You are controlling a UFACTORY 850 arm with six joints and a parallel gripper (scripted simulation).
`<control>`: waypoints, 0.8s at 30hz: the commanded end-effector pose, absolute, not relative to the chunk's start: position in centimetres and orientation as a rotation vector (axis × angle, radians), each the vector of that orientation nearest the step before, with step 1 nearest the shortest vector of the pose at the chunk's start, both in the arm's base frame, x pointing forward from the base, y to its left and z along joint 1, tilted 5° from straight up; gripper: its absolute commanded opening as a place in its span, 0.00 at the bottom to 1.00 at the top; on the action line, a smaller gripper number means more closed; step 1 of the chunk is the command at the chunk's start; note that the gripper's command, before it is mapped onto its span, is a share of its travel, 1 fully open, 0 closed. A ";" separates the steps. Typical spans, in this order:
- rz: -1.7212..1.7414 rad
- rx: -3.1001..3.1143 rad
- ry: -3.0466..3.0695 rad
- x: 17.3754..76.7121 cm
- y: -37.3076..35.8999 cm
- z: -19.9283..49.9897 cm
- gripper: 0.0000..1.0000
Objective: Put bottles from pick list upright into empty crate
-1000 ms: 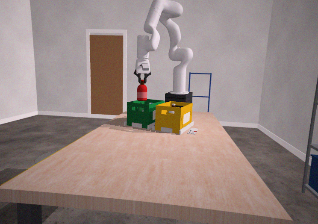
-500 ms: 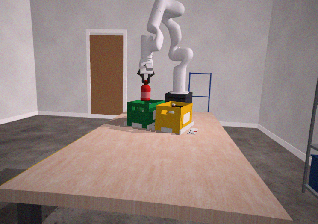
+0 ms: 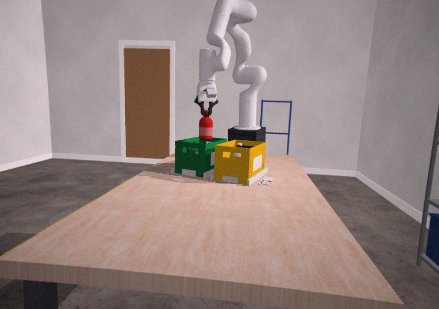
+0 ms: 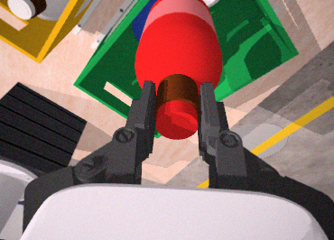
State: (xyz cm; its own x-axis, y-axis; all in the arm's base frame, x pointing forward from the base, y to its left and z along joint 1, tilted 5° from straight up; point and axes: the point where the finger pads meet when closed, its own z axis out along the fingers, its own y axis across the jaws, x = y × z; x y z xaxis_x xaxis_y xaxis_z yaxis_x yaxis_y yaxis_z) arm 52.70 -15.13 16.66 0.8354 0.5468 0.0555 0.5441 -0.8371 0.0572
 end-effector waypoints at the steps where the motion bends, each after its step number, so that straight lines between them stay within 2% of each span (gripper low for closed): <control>1: 0.111 2.971 0.883 52.7 -14.3 16.7 0.00; 24: 0.111 2.971 0.883 52.1 -10.1 16.6 0.00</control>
State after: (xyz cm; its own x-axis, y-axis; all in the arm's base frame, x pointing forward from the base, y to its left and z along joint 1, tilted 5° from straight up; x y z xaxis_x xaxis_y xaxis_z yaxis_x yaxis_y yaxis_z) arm 52.09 -10.79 16.54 0.8353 0.5470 0.0555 0.5443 -0.8370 0.0570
